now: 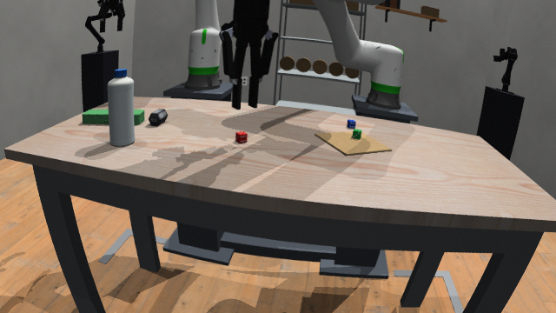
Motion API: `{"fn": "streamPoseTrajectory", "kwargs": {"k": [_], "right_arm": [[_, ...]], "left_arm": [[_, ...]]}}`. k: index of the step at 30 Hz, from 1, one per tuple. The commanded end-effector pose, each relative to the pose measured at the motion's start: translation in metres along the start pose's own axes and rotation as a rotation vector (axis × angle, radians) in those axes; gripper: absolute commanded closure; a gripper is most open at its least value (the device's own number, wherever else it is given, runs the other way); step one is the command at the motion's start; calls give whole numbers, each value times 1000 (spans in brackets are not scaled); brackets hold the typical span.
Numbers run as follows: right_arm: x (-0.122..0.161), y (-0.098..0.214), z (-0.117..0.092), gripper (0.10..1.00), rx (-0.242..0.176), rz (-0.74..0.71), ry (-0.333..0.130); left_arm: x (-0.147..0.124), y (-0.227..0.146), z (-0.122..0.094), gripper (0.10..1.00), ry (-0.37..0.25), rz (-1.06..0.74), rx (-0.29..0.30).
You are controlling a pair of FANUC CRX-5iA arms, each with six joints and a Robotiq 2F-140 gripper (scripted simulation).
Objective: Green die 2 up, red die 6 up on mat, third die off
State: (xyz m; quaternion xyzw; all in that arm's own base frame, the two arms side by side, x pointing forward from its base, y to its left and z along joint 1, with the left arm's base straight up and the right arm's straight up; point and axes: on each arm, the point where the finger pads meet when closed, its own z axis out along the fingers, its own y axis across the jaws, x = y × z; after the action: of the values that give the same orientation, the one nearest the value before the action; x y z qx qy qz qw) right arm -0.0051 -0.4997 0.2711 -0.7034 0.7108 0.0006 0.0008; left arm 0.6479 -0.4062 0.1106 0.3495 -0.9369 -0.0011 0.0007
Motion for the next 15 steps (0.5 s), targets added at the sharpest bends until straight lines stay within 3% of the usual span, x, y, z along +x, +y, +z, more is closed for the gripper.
{"fn": "streamPoseTrajectory", "kwargs": {"k": [1,15], "right_arm": [[0,0,-1,98,0,0,2],[0,0,-1,98,0,0,2]], "left_arm": [[0,-1,-1,807,-1,0,3],[0,-1,6,807,-1,0,3]]}}
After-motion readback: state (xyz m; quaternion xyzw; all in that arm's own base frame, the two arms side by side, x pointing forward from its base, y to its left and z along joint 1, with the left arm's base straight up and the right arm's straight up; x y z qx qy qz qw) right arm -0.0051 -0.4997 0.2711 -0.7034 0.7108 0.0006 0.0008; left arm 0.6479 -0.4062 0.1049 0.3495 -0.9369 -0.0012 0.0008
